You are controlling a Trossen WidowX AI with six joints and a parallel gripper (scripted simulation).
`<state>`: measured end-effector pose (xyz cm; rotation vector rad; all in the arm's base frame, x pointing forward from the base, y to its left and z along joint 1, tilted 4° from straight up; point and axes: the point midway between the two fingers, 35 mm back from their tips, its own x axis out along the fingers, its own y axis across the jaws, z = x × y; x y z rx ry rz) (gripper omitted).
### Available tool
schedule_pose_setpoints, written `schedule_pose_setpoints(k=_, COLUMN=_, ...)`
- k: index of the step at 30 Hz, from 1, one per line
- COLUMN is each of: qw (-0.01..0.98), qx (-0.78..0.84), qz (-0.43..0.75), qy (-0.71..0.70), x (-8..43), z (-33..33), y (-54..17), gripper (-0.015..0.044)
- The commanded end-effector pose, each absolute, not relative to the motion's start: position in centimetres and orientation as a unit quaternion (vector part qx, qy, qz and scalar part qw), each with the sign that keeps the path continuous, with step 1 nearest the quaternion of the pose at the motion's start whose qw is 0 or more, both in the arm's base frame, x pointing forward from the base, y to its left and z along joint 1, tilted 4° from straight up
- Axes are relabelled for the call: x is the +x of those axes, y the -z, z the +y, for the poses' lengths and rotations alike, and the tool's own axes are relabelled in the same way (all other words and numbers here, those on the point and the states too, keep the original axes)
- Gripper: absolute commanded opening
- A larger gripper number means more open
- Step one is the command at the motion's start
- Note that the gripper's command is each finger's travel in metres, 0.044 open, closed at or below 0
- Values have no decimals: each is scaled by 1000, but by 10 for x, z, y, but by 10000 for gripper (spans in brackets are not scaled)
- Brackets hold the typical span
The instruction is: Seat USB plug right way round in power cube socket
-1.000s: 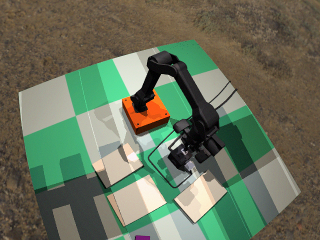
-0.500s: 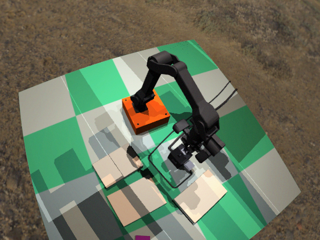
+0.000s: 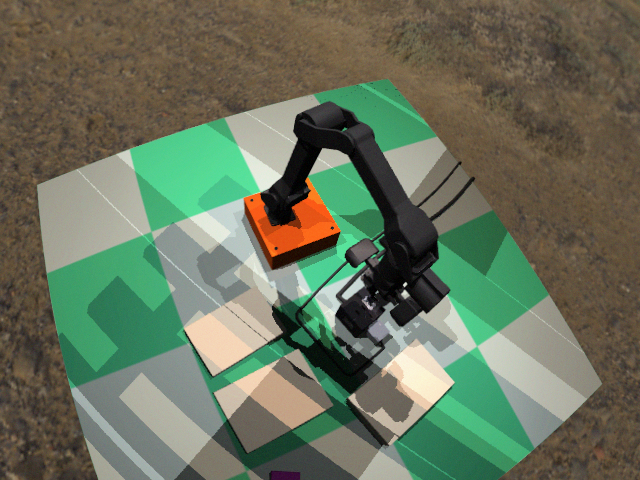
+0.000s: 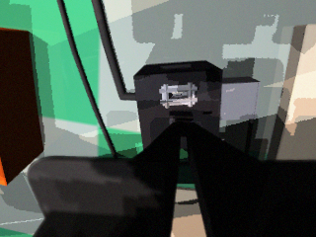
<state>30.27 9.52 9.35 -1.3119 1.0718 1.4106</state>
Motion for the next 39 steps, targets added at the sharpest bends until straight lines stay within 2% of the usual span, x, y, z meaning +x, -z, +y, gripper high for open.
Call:
schedule_pose_setpoints(k=1, qw=451, qx=-531, qz=430, qy=-574, x=303, z=96, y=-93, gripper=0)
schedule_pose_setpoints(k=39, qw=448, qx=-532, qz=419, qy=-583, x=302, z=98, y=-88, gripper=0)
